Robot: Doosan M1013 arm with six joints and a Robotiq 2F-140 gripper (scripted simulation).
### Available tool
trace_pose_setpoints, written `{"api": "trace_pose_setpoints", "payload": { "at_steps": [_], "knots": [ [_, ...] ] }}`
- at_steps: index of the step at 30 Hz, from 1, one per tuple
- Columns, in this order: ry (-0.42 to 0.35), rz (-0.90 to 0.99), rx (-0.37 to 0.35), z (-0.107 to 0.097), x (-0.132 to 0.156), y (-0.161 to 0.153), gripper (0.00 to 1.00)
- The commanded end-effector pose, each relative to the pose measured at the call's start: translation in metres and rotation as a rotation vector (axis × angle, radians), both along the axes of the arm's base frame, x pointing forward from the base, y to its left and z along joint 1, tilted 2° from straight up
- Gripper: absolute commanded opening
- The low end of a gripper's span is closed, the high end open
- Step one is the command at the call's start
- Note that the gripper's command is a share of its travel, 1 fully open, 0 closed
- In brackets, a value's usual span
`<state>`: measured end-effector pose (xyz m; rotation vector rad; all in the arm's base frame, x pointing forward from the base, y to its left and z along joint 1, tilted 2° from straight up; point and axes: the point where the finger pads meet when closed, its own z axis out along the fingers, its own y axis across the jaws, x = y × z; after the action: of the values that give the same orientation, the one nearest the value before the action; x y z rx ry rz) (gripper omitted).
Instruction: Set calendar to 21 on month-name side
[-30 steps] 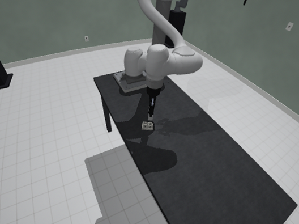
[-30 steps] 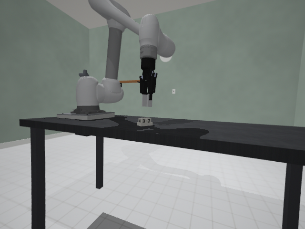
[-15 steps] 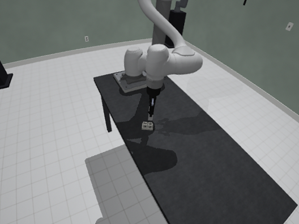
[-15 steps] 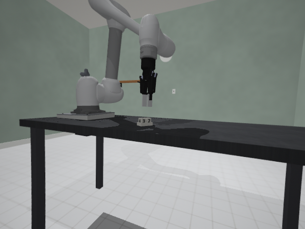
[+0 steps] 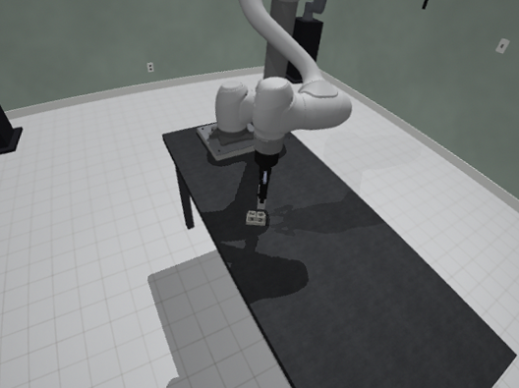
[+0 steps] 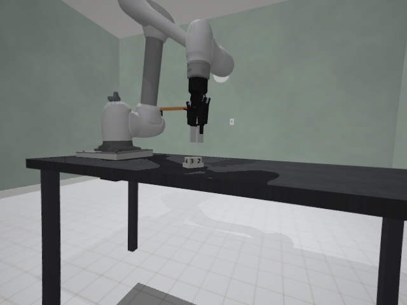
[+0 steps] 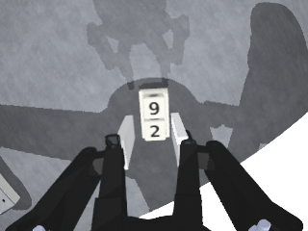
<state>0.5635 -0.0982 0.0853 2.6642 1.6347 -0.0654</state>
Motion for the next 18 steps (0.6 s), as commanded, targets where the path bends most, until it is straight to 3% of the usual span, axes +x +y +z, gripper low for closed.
{"api": "trace_pose_setpoints", "payload": {
  "at_steps": [1,18],
  "knots": [
    [-0.004,0.003,0.005,-0.003,0.003,0.002,0.35],
    [-0.004,0.003,0.005,-0.024,0.003,0.001,0.35]
  ]
}}
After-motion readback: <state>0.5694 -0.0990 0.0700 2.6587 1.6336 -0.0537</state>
